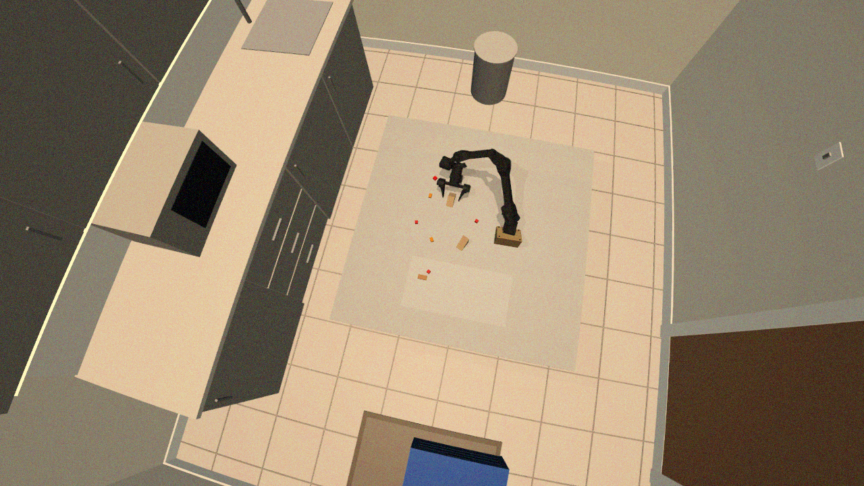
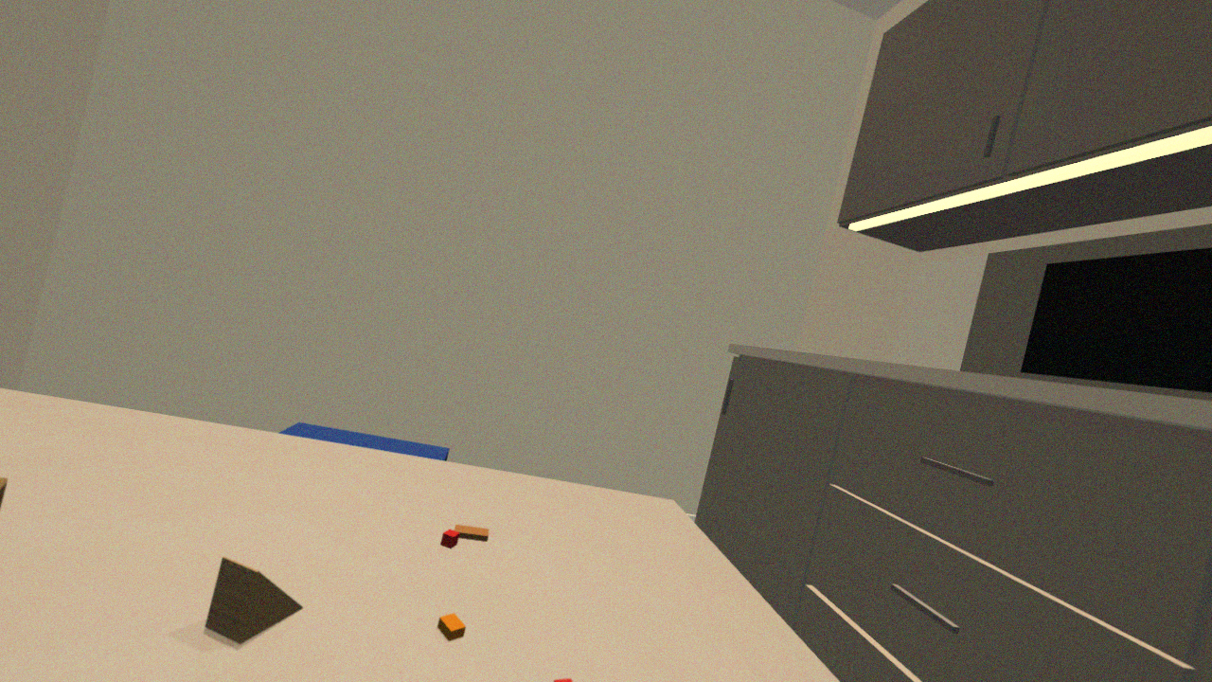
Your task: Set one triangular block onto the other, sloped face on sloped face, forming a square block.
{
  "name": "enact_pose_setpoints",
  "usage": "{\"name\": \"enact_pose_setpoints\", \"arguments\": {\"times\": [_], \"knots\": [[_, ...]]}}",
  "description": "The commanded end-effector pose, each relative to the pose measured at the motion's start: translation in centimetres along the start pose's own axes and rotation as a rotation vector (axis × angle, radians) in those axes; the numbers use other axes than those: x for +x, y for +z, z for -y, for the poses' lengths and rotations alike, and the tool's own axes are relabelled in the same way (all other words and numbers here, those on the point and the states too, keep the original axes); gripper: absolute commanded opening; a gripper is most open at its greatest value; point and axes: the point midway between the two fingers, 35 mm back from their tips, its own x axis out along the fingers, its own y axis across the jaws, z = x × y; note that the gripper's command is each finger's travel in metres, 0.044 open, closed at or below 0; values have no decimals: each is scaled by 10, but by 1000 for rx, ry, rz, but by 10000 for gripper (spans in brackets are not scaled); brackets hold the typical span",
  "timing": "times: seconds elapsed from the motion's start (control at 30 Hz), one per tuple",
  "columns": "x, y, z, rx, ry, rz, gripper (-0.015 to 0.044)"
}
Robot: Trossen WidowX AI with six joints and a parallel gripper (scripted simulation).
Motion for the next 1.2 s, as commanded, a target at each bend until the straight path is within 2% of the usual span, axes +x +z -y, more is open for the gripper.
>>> {"name": "enact_pose_setpoints", "arguments": {"times": [0.0, 0.2, 0.57, 0.8, 0.93, 1.17], "knots": [[3, 0, 2, 5, -5, 4, 440], [3, 0, 2, 5, -5, 4, 440], [2, 0, 1, 0, -2, -1, 151], [2, 0, 1, 0, -2, -1, 105], [1, -1, 1, 0, -2, -1, 0], [-19, -21, -3, 0, -2, -2, 0]]}}
